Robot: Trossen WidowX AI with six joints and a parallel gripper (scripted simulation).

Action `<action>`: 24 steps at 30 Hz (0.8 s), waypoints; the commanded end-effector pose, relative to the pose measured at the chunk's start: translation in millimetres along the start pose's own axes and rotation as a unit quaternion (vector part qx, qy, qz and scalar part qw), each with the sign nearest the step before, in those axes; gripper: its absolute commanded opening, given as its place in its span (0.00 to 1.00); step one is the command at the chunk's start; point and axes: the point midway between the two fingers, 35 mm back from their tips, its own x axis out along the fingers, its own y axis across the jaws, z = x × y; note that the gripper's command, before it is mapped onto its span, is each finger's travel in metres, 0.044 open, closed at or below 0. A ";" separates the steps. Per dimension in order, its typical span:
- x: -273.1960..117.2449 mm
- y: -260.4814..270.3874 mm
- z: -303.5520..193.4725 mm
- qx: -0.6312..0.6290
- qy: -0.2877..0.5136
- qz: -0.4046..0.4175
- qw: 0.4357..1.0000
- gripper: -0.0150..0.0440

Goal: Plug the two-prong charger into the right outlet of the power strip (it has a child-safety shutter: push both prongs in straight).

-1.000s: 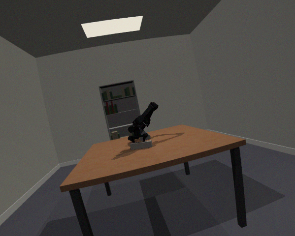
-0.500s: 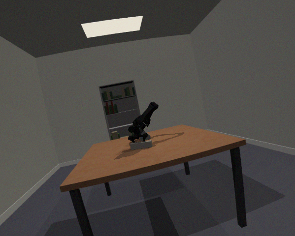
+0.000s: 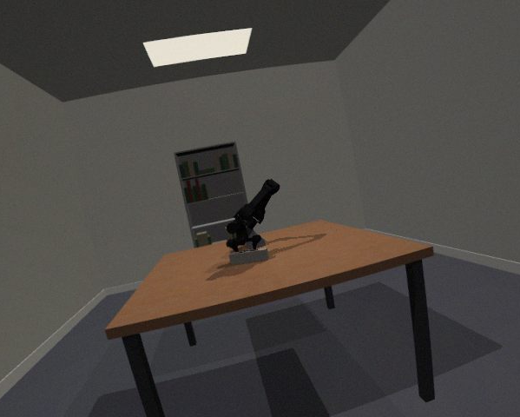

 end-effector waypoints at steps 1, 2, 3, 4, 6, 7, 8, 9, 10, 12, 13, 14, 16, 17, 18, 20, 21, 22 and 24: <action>0.8 -0.4 -7.3 -0.001 0.001 0.000 1.000 1.00; 0.9 -0.4 -8.4 -0.001 0.001 0.000 1.000 1.00; 1.0 -0.4 -9.4 -0.001 0.001 0.000 1.000 1.00; 1.0 -0.4 -10.5 -0.001 0.001 0.000 1.000 1.00; 1.1 -0.4 -12.6 -0.001 0.001 0.000 1.000 1.00; 1.2 -0.4 -13.7 -0.001 0.001 0.000 1.000 1.00; 1.3 -0.4 -14.8 -0.001 0.001 0.000 1.000 1.00; 1.3 -0.4 -15.9 -0.001 0.001 0.000 1.000 1.00; 1.4 -0.5 -17.0 -0.001 0.001 0.001 1.000 1.00; 1.6 -0.5 -19.1 -0.001 0.001 0.001 1.000 1.00; 1.6 -0.5 -20.2 -0.001 0.001 0.001 1.000 1.00; 1.7 -0.5 -21.3 -0.001 0.001 0.001 1.000 1.00; 1.8 -0.5 -23.5 -0.001 0.001 0.001 1.000 1.00; 1.9 -0.5 -24.6 -0.001 0.001 0.001 1.000 1.00; 2.0 -0.5 -25.7 -0.001 0.001 0.001 1.000 1.00; 2.2 -0.5 -27.9 -0.001 0.002 0.001 1.000 1.00; 2.2 -0.5 -29.0 -0.001 0.002 0.001 1.000 1.00; 2.3 -0.6 -30.1 -0.001 0.002 0.001 1.000 1.00; 2.5 -0.6 -32.3 -0.001 0.002 0.001 1.000 1.00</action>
